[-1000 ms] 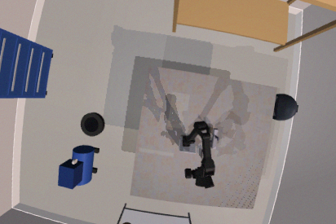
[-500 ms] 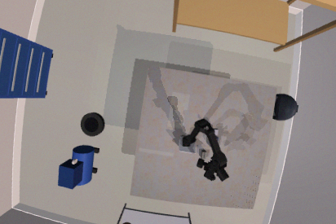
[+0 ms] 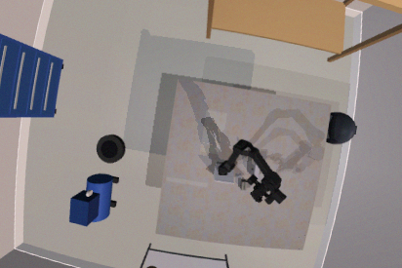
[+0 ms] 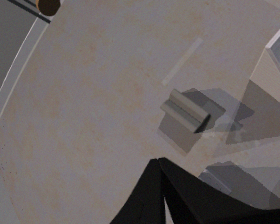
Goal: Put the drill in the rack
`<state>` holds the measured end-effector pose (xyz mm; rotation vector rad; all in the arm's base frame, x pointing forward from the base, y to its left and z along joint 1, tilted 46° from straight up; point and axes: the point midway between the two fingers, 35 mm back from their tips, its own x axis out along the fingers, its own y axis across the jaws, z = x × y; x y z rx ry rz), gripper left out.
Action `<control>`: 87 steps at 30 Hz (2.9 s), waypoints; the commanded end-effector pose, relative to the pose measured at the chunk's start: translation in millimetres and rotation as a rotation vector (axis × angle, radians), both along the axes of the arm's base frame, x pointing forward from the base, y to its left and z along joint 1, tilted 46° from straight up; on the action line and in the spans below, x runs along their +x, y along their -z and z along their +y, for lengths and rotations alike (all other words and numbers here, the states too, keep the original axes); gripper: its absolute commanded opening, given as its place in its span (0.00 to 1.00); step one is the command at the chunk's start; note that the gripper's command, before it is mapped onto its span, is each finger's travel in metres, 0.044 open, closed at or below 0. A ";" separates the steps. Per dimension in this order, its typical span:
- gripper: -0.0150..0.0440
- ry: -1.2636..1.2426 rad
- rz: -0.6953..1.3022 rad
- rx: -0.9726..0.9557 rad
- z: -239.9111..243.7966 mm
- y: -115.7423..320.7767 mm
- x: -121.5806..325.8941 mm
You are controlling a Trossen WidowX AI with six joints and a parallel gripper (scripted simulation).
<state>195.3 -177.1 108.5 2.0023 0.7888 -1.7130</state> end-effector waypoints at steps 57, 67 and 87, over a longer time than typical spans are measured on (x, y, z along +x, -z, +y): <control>0.25 0.684 0.210 0.324 152.9 -45.3 54.9; 0.25 0.689 0.211 0.327 154.3 -44.6 57.1; 0.25 0.690 0.211 0.328 160.2 -40.5 57.0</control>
